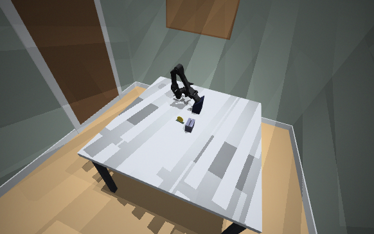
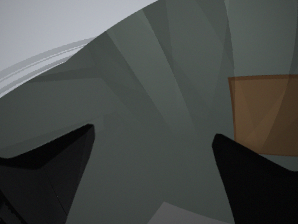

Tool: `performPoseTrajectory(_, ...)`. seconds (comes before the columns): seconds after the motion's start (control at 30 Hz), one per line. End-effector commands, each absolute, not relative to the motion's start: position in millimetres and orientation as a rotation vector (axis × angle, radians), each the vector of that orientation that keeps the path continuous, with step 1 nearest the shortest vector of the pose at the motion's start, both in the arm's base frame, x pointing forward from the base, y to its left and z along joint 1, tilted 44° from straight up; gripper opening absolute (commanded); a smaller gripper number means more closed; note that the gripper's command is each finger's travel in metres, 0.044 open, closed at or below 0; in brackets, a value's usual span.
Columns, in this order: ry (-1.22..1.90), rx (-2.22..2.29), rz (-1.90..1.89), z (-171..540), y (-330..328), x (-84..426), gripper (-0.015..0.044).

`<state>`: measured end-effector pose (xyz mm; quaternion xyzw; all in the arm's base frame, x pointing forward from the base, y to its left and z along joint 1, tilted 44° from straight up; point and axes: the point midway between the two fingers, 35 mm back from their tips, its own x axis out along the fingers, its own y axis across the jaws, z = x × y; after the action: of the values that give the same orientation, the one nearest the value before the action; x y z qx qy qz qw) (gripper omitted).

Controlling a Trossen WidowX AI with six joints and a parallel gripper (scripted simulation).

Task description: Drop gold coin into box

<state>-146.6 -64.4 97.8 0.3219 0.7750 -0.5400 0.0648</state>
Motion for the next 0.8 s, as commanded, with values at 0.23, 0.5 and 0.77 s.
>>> performPoseTrajectory(0.23,2.381,0.554,-1.312,98.1,-123.9,-113.1,0.0190)
performPoseTrajectory(0.5,2.365,0.064,-0.910,97.0,-171.8,-43.0,0.0161)
performPoseTrajectory(0.77,2.284,-0.436,-0.483,98.0,-185.4,48.1,0.0161)
